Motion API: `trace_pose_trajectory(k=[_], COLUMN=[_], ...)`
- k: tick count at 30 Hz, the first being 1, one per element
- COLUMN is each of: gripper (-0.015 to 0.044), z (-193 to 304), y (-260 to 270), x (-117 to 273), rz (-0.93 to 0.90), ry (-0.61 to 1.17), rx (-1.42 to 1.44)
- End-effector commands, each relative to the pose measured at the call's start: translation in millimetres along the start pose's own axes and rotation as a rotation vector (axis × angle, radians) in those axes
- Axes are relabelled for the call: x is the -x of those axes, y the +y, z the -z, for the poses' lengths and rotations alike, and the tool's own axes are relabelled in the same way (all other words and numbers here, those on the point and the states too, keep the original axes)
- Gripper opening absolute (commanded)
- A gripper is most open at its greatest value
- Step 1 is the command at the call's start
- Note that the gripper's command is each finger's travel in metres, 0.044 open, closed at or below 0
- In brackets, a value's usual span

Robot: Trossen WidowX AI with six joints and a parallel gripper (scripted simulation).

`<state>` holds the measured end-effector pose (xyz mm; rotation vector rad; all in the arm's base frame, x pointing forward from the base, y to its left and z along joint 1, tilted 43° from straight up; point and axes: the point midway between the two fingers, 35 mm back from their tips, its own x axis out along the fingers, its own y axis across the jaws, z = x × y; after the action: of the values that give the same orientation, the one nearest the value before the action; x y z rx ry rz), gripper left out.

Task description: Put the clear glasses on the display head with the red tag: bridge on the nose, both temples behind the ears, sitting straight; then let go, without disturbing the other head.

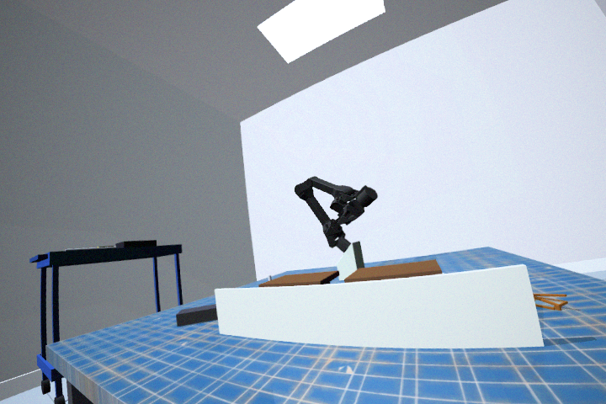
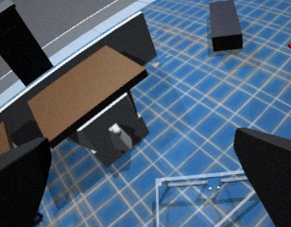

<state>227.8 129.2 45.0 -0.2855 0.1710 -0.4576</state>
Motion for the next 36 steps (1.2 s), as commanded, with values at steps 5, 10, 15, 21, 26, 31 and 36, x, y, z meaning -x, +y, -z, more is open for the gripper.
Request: trace_pose_trajectory(k=[5, 10, 15, 21, 26, 31, 36], gripper=[0.0440, 0.0387, 0.0256, 0.0200, 0.0200, 0.0200, 0.0200], z=[0.0, 6.4, 25.7, 40.2, 49.8, 55.5, 58.8], y=[0.0, -0.5, -1.9, -10.2, -23.1, -34.1, -42.2], x=[0.0, -5.6, -40.1, -80.5, -112.7, -132.6, -146.0], rz=[0.000, 0.023, 0.102, 0.030, -0.165, -0.349, -0.506], ry=[0.000, 0.061, 0.346, 0.683, 0.936, 1.066, 1.131], rx=[0.000, 0.035, 0.428, 0.880, 1.177, 1.323, 1.416])
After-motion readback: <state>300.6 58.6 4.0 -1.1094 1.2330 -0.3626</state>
